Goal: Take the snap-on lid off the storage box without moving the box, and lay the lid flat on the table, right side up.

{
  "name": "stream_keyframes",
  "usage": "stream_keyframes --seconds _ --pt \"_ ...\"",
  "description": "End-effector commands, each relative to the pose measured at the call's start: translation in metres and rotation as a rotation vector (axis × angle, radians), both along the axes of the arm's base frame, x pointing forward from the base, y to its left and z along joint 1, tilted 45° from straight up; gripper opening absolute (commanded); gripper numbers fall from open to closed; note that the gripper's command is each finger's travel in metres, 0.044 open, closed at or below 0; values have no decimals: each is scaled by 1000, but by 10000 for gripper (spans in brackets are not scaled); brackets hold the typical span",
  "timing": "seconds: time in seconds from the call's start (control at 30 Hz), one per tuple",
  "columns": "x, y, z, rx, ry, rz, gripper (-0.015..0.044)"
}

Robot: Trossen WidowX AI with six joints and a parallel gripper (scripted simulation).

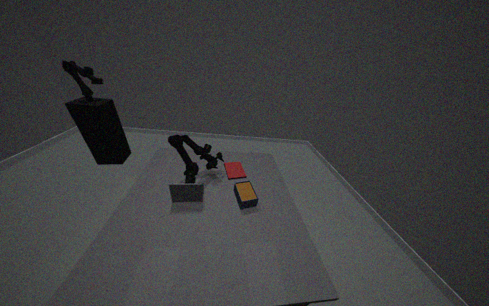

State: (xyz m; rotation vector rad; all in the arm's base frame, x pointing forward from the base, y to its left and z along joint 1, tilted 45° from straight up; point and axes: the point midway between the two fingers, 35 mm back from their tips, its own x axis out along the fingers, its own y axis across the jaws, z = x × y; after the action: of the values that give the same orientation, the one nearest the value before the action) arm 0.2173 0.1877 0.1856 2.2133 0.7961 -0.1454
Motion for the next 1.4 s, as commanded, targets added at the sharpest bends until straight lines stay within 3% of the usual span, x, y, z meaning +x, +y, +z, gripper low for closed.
stream_keyframes --seconds 0.0,0.9,1.37 --pt "-3 -5 7 0 -3 3 440" --pt "-25 -42 40 -2 -4 3 440" --pt "-23 -39 35 -2 -3 3 440"
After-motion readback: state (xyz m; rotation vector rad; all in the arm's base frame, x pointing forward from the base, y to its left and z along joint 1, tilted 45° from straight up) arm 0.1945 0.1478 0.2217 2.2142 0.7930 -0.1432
